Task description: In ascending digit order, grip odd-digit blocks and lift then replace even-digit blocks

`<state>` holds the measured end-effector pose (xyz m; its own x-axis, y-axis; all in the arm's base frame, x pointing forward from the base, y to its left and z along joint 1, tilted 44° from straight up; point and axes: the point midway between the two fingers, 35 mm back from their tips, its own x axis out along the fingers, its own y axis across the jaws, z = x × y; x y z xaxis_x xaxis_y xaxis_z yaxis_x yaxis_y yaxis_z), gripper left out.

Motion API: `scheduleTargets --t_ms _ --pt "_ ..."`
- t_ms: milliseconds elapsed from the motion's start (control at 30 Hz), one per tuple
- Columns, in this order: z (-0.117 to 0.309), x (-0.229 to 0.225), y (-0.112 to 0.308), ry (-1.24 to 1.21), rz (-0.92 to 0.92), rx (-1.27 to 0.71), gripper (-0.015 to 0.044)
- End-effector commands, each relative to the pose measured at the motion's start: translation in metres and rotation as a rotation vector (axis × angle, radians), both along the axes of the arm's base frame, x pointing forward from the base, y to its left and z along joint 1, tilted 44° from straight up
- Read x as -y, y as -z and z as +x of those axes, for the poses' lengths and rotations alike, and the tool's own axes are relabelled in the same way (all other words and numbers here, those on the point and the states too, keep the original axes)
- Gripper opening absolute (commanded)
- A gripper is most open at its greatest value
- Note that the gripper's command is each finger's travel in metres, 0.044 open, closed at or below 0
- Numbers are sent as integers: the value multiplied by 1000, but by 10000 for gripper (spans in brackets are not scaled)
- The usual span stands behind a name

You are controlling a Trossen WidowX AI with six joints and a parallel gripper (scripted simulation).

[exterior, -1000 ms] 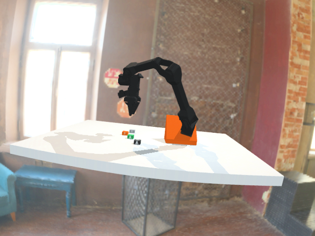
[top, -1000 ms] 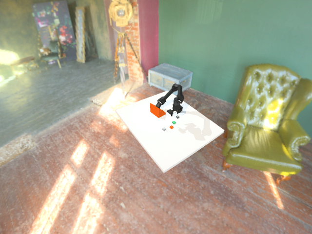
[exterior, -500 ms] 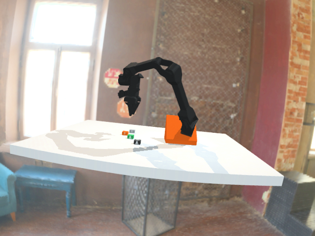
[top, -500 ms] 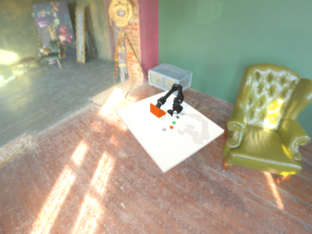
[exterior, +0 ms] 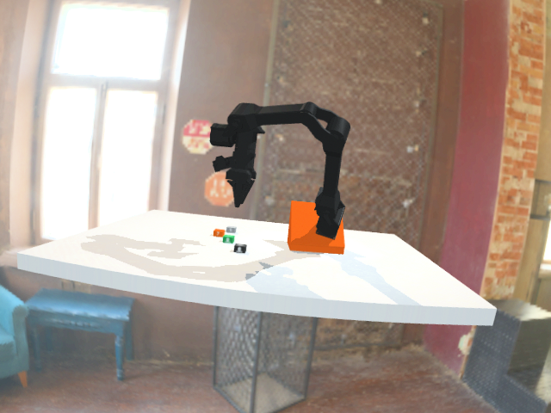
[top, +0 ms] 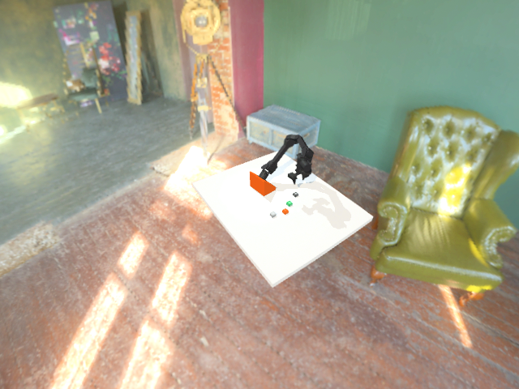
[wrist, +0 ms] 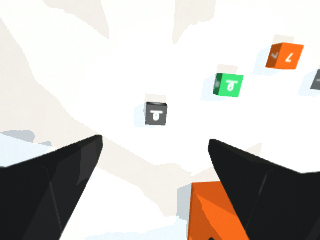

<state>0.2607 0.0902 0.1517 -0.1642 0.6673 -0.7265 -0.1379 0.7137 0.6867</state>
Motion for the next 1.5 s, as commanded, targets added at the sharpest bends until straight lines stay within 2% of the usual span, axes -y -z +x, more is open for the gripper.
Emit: scheduleTargets --t_ms 0,633,933,1133,1467 --pt "-7 -2 1 7 1 -26 400" --pt "-5 -1 2 7 0 -26 400" --pt "73 66 73 10 -13 -18 400" --pt "101 118 135 7 -9 -16 400" --pt "102 119 137 7 -8 -16 400"
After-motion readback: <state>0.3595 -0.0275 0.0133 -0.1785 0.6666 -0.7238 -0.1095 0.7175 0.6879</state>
